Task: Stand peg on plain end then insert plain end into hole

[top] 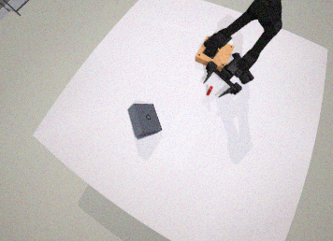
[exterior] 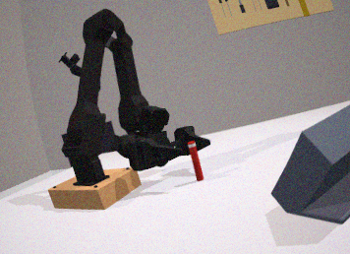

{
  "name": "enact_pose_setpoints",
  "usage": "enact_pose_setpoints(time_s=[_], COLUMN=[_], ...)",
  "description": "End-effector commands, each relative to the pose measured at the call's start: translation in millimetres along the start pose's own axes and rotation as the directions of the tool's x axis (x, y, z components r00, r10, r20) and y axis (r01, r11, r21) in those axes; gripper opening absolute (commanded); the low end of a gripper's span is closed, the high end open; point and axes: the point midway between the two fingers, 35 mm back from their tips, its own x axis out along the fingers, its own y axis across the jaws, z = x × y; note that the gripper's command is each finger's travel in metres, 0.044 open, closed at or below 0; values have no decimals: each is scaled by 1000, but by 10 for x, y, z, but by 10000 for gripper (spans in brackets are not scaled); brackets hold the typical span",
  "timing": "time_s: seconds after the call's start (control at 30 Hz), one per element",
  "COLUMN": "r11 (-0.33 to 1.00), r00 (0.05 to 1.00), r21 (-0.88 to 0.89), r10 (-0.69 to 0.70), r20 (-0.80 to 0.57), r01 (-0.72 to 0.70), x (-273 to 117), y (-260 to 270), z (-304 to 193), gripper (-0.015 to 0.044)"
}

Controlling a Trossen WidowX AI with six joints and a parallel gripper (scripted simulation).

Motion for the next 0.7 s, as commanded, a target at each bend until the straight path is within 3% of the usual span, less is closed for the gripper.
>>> enact_pose_setpoints(time_s=[0.0, 0.33, 0.5, 0.67], r11=[1000, 1000, 1000, 1000], r00=[1000, 1000, 1000, 1000], r21=[-2, -1, -2, -2], r10=[0, 1, 1, 1], r20=[0, -1, -1, -1], r01=[0, -1, -1, -1], x=[-7, -114, -136, -137], y=[25, 14, -123, -129], z=[65, 1255, 1584, 1595], gripper=[440, 440, 440, 440])
